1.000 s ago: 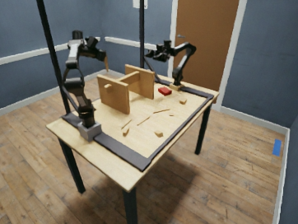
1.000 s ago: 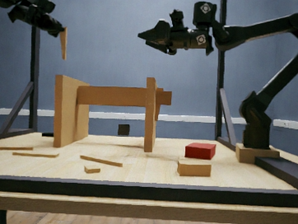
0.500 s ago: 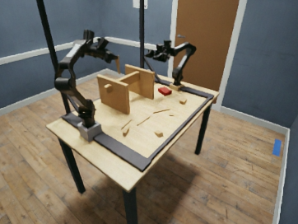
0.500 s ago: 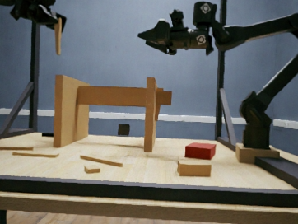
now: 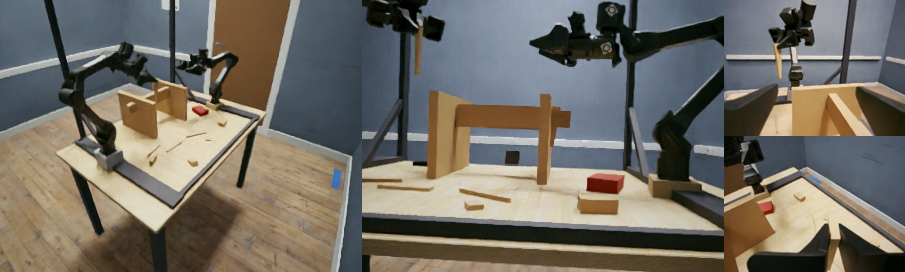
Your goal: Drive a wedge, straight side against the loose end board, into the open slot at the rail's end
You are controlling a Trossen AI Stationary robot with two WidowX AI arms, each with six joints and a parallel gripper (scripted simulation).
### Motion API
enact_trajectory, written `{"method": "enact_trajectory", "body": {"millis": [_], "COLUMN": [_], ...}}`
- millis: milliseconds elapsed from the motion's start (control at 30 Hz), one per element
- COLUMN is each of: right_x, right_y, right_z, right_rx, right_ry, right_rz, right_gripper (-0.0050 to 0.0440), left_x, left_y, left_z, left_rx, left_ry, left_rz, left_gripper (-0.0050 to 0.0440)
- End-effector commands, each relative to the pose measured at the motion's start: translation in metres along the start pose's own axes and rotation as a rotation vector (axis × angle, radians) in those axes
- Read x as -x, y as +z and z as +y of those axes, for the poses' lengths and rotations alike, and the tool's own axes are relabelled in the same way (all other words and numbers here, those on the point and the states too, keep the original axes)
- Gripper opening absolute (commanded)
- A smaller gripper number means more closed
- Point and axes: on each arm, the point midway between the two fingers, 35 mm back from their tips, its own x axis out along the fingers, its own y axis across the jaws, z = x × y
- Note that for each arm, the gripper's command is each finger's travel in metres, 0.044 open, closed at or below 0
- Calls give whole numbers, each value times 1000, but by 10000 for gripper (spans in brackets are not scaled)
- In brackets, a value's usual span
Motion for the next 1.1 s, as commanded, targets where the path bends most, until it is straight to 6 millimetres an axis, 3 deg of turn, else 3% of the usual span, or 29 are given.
{"method": "enact_trajectory", "body": {"millis": [0,233,300,333,433,733,800,900,1067], "right_x": [-37,-90,-90,-84,-108,-140,-138,-139,-130], "right_y": [-22,-70,-70,-58,-100,-172,-196,-202,-255], "right_z": [-6,-36,-36,-32,-55,-108,-81,-81,-68], "right_rx": [-43,-175,-175,-183,-233,-572,-568,-589,-717], "right_ry": [-41,-145,-145,-116,-211,-334,-270,-279,-291], "right_rz": [112,333,333,298,446,729,837,858,1084], "right_gripper": [-50,-50,-50,-50,-50,-50,-50,-50,-50], "left_x": [1,1,1,1,1,1,1,1,1], "left_y": [7,7,7,7,7,7,7,7,7], "left_z": [0,0,0,0,0,0,0,0,0], "left_rx": [0,0,0,0,0,0,0,0,0], "left_ry": [0,0,0,0,0,0,0,0,0], "left_rz": [-18,-18,-18,-18,-18,-18,-18,-18,-18], "left_gripper": [400,400,400,400,400,400,400,400,400]}}
